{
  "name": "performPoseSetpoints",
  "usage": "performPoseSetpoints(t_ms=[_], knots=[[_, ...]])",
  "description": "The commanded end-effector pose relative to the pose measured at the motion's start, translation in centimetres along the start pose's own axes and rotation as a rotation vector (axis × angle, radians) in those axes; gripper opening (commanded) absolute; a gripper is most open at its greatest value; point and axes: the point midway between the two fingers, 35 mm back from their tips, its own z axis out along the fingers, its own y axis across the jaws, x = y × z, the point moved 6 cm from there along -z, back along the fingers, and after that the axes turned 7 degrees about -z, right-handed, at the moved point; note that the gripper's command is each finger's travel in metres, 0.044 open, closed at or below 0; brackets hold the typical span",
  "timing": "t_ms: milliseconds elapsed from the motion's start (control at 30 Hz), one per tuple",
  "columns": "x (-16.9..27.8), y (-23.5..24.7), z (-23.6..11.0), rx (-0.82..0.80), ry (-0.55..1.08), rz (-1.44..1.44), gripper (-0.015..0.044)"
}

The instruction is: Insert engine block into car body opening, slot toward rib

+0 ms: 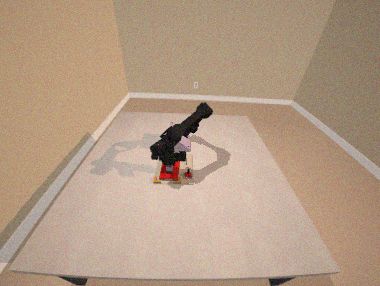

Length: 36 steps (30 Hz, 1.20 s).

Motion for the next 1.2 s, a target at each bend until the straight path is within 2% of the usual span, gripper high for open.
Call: performPoseSetpoints(t_ms=[0, 533, 900, 1167], knots=[[-0.01, -0.08, 0.01, 0.005, 0.002, 0.006, 0.0159], [-0.01, -0.09, 0.12, 0.005, 0.002, -0.146, 0.0159], [0.0, -0.11, 0.29, 0.005, 0.001, 0.047, 0.0159], [-0.01, -0.12, 0.43, 0.005, 0.002, -0.04, 0.0159]])
